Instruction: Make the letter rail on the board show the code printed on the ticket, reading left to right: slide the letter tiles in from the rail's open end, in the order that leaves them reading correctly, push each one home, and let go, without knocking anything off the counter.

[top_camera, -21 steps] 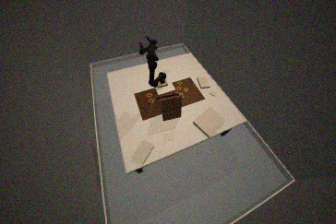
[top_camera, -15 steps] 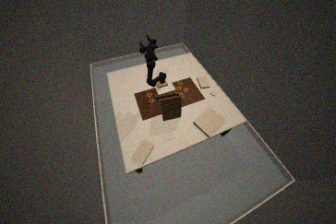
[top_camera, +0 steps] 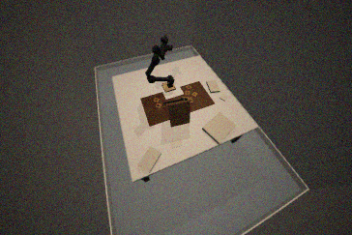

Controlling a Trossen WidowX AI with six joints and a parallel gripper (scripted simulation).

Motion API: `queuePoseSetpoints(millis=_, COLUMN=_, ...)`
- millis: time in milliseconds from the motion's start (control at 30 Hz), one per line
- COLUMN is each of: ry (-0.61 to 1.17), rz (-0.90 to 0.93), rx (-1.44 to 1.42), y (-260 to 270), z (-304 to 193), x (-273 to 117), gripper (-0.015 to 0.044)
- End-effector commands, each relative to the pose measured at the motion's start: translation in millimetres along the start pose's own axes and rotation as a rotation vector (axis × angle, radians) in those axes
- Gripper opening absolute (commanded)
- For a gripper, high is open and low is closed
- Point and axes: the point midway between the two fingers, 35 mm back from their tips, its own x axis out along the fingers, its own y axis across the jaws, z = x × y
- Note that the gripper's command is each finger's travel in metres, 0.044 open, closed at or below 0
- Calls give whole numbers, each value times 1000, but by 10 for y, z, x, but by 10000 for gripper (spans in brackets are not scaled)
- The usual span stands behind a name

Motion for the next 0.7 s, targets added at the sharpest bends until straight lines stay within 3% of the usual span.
queuePoseSetpoints(millis=0, ry=-262, rz=-43, rx=-247, y=-210, z=578, x=99, gripper=440)
queuePoseSetpoints(millis=267, ry=-679, rz=-206, rx=-620, y=-417, z=1502, x=-158, gripper=440)
queuePoseSetpoints(millis=367, ry=-776, rz=-255, rx=-540, y=-491, z=1930, x=-298, gripper=440)
queuePoseSetpoints(millis=667, ry=-1014, rz=-422, rx=-732, y=-574, z=2320, x=-792, gripper=440)
